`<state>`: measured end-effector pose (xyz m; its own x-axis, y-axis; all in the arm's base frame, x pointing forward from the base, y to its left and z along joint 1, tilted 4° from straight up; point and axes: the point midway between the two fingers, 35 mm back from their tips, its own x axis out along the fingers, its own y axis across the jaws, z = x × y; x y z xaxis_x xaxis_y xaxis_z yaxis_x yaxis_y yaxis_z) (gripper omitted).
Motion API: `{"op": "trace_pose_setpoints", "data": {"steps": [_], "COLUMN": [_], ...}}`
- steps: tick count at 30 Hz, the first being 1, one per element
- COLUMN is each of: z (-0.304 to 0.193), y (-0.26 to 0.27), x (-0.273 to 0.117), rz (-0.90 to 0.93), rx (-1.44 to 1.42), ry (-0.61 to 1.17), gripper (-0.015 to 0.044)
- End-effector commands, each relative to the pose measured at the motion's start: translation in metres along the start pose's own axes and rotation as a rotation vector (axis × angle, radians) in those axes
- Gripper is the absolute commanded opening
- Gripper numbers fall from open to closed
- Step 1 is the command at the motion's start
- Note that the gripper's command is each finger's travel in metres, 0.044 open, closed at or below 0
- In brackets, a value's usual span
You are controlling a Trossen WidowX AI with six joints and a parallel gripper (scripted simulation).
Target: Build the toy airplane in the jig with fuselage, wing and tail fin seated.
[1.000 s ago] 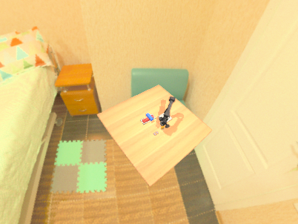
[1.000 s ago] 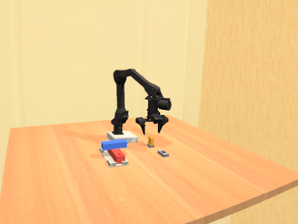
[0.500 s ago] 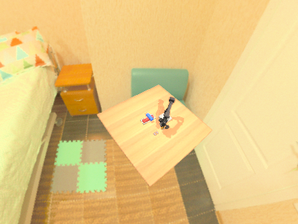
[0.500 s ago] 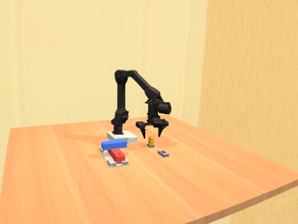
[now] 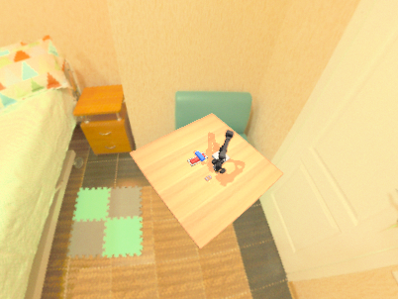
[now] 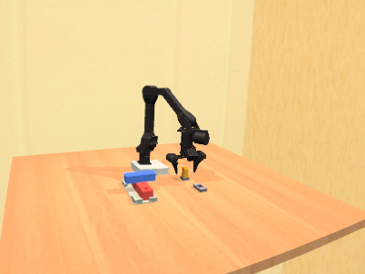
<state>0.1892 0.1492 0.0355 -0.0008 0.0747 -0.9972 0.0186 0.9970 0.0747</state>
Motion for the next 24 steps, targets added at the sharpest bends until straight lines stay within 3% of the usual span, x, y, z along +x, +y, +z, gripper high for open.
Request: {"op": "trace_pose_setpoints", "data": {"steps": [1,3,17,24], "z": [-0.0023,-0.0024,-0.0024,-0.0024], "y": [-0.0016,-0.0016,-0.0016,-0.0016], "x": [0.0068,0.0078,0.0078,0.0078], "rz": [-0.003,-0.003,-0.003,-0.003], "rx": [0.004,0.004,0.004,0.004], "ry": [0.006,0.006,0.006,0.006], "gripper": [0.0440,0.0440,0.0072,0.0026]}}
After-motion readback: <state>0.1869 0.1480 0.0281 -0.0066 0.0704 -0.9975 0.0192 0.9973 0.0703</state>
